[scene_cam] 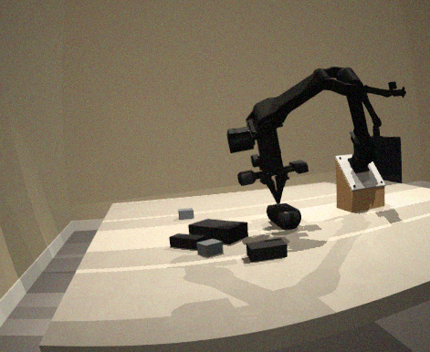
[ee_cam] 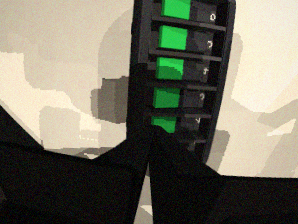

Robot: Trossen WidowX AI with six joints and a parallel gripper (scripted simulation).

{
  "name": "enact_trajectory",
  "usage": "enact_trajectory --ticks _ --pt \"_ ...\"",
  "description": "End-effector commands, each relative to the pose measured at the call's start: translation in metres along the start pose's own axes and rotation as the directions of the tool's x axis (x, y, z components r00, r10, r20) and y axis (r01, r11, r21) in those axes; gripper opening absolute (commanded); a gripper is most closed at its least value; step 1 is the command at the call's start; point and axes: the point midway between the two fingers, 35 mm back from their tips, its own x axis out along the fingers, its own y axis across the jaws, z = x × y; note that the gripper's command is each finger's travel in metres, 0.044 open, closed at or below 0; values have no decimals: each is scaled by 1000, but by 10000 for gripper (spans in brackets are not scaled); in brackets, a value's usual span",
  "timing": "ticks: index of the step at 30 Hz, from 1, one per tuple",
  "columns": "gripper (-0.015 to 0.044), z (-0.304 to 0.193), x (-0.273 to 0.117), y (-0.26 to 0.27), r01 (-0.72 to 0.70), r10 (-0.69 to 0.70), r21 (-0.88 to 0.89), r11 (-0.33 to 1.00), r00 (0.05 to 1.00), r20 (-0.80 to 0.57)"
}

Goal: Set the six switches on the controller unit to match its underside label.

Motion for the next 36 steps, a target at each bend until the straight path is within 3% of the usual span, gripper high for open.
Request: enact_trajectory --ticks 1,11,36 --pt "0 -8 2 9 51 -52 -24 998 999 -10" --pt "0 -27 4 31 167 -170 -78 983 985 -35" --pt "0 -28 2 34 169 -172 -79 983 985 -32"
